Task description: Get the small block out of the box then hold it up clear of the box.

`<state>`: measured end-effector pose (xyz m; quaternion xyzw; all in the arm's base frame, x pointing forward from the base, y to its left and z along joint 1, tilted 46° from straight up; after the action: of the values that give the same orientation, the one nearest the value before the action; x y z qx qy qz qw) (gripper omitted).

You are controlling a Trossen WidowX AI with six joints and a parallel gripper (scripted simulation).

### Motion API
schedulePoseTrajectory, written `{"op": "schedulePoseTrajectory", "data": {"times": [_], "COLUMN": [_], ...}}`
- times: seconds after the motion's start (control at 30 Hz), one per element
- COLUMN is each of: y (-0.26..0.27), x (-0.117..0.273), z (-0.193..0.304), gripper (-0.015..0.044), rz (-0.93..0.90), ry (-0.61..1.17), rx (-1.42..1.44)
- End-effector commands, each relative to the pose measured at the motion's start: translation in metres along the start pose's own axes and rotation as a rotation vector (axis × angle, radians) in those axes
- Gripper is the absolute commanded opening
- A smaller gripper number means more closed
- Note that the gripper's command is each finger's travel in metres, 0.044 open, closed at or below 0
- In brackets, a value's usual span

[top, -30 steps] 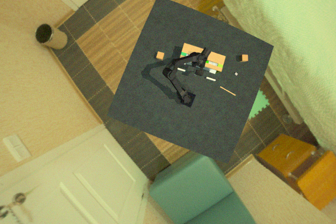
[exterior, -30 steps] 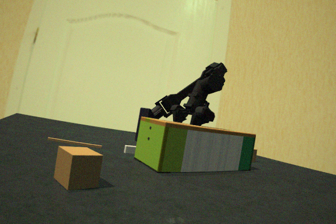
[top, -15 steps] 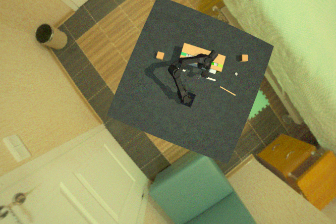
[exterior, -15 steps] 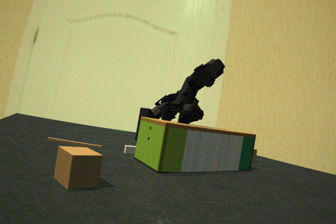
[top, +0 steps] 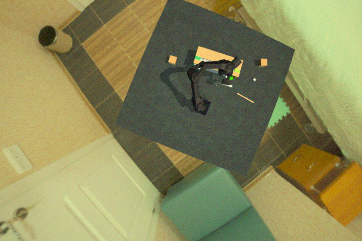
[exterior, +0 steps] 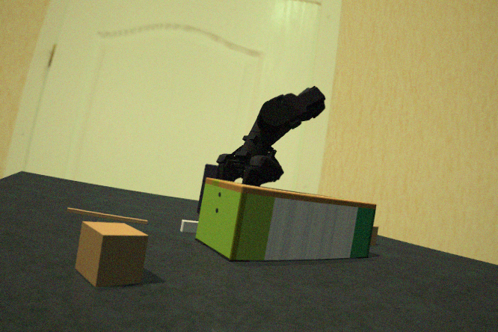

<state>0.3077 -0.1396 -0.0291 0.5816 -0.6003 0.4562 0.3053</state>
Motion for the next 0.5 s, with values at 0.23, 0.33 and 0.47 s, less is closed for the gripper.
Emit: {"op": "schedulePoseTrajectory", "data": {"times": [0.23, 0.33, 0.47], "y": [0.003, 0.004, 0.005], "x": [0.053, 0.056, 0.053], "z": [0.020, 0.020, 0.024], "gripper": [0.0400, 0.0400, 0.0348], "rz": [-0.002, -0.002, 0.017], "ry": [0.002, 0.002, 0.002], "rx": [0.001, 0.000, -0.081]}}
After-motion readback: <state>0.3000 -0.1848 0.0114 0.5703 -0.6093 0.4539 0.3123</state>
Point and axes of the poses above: the point midway between the two fingers, 35 mm back from their tips, its own x axis back along the fingers, its own y axis across the jaws, z = x × y, the point moved 4 cm from there along x, back along the fingers, and after that the axes turned 13 degrees about x, right-handed, at the moved point
